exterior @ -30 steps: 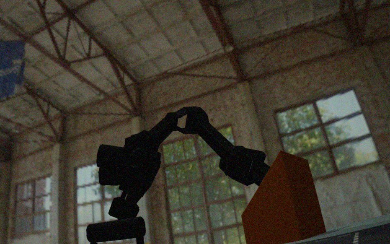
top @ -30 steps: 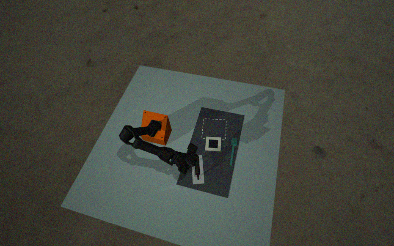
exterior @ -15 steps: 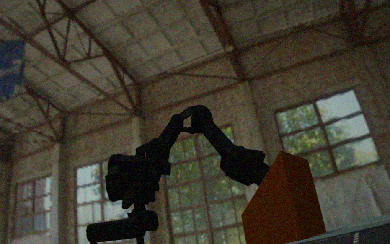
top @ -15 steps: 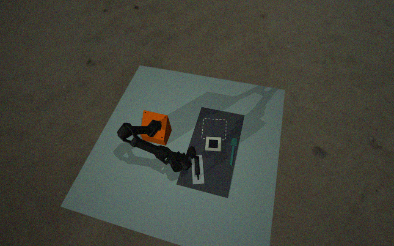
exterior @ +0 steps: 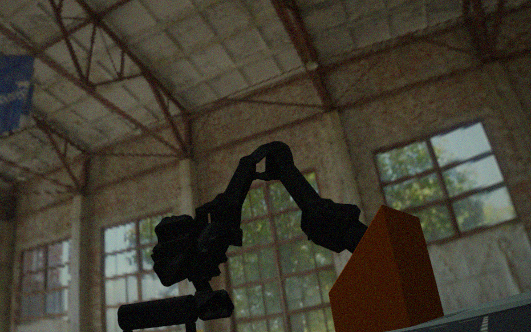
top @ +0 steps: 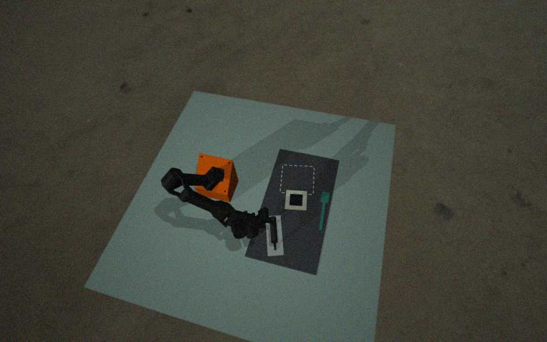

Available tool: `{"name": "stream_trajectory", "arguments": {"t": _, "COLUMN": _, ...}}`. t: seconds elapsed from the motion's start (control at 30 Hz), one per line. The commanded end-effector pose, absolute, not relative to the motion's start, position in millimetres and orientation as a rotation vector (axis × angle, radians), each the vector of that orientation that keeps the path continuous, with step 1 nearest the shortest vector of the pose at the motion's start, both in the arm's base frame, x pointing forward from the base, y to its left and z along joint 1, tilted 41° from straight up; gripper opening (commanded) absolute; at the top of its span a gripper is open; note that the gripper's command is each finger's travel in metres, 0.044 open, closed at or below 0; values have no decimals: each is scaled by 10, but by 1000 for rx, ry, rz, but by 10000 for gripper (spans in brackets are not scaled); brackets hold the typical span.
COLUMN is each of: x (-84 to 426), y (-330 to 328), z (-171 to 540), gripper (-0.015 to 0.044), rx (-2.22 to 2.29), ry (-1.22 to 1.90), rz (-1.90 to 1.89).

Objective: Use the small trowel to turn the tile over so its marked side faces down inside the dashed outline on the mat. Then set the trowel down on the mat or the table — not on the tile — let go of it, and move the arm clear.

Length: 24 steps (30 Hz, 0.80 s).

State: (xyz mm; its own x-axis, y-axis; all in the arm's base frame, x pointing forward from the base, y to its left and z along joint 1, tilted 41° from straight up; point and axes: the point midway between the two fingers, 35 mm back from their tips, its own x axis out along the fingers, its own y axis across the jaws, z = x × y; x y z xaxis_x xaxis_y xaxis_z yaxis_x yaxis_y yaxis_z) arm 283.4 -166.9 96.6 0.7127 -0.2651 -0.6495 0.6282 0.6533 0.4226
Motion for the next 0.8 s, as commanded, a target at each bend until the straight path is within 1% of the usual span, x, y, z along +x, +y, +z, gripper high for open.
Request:
{"name": "stream_trajectory", "arguments": {"t": 0.0, "x": 2850, "y": -1673, "z": 980, "gripper": 300, "rx": 693, "ry": 569, "rz": -538}}
{"name": "stream_trajectory", "arguments": {"t": 0.77, "x": 3118, "y": -1772, "z": 756, "gripper": 300, "rx": 696, "ry": 571, "rz": -536}}
